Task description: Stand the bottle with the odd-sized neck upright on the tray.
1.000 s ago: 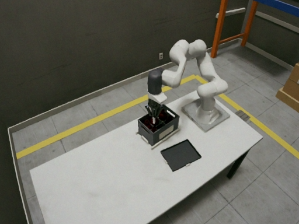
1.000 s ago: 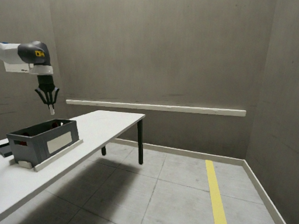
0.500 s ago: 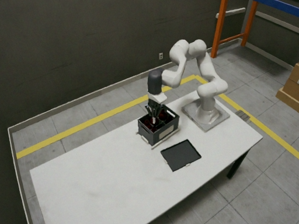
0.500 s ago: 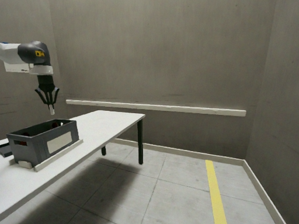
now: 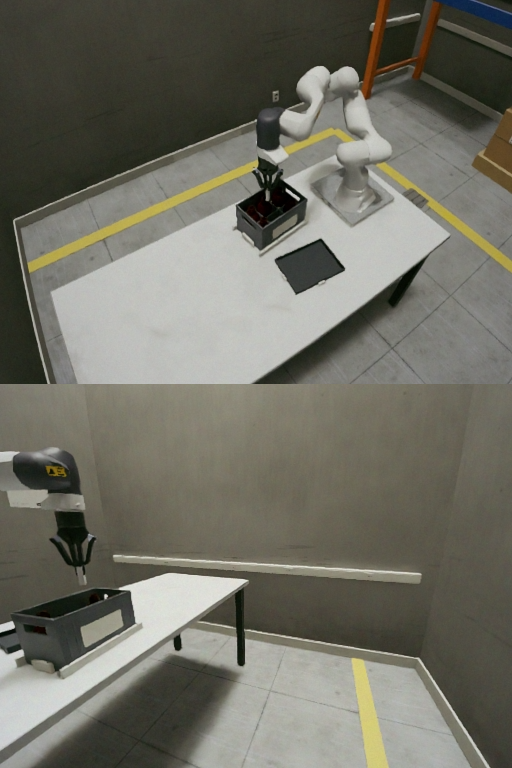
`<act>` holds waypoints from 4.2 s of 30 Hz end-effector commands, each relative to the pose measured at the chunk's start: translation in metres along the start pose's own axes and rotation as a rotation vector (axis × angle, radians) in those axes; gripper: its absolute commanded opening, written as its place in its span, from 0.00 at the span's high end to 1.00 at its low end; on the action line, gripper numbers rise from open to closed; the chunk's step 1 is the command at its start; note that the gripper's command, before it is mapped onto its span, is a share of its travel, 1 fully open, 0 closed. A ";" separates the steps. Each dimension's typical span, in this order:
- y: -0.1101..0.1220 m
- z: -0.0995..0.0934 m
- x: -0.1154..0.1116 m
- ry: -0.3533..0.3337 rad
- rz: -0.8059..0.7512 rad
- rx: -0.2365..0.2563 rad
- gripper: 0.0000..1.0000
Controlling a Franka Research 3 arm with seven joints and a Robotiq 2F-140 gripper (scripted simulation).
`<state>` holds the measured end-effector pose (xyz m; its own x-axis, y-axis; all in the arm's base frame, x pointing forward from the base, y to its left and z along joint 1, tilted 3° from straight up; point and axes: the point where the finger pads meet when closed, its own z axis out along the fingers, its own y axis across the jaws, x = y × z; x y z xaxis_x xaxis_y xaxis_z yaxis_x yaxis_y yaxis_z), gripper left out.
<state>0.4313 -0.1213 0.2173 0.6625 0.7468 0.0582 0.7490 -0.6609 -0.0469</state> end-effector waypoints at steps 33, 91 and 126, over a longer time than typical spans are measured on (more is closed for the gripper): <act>-0.045 -0.002 -0.126 -0.016 -0.040 -0.016 0.56; -0.044 0.022 -0.126 -0.016 -0.040 -0.016 0.56; -0.044 0.042 -0.127 -0.016 -0.040 -0.016 0.56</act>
<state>0.3146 -0.1831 0.1712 0.6286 0.7765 0.0445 0.7777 -0.6278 -0.0315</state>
